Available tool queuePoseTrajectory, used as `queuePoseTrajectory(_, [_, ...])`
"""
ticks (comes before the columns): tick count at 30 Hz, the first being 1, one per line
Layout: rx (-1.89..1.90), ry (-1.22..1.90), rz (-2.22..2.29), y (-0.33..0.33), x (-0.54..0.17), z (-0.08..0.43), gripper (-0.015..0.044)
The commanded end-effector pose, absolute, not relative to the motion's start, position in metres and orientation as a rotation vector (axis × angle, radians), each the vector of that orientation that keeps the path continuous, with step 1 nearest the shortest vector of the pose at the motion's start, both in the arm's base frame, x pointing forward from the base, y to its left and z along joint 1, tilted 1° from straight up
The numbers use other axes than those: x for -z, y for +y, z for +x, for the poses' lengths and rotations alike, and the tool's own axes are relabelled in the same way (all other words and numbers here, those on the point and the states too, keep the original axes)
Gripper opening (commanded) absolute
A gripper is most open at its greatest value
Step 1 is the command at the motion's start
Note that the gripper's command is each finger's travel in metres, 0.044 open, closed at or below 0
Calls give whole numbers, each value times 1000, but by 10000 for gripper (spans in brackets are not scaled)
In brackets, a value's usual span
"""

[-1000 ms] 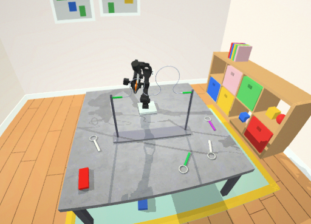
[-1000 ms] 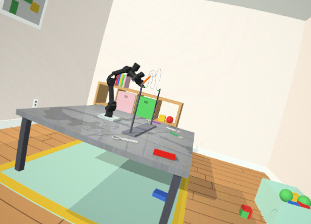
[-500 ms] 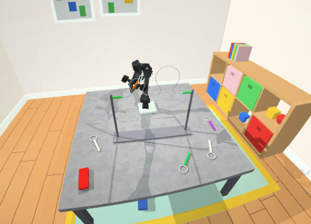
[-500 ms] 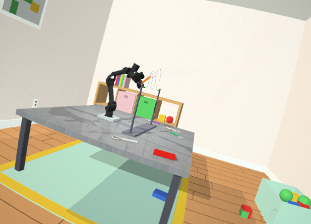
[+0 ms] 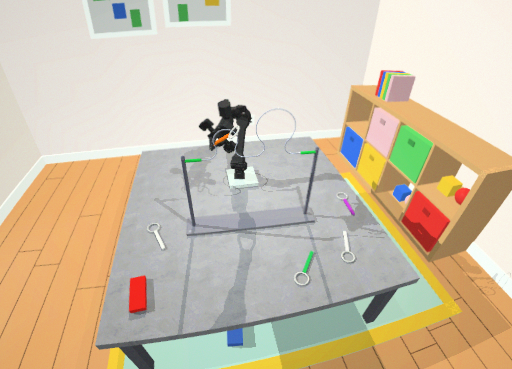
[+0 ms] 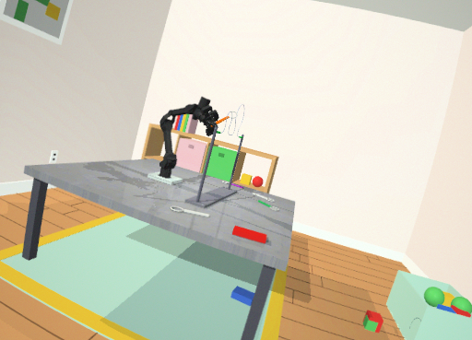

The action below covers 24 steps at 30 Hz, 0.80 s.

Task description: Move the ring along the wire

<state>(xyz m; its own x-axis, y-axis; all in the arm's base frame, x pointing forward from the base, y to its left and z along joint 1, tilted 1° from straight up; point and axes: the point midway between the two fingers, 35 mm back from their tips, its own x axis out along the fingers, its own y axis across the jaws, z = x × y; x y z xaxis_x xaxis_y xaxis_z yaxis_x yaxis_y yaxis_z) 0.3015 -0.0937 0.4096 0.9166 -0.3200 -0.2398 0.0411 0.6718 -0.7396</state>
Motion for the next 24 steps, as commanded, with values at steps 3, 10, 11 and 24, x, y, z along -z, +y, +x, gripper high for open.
queuePoseTrajectory(3, [246, 345, -927, -99, -416, 301, -150])
queuePoseTrajectory(10, [285, 315, -1066, -105, -424, 301, -150])
queuePoseTrajectory(11, [291, 310, -1086, -106, -425, 301, -150])
queuePoseTrajectory(24, [363, 249, -1342, -112, -442, 302, -150])
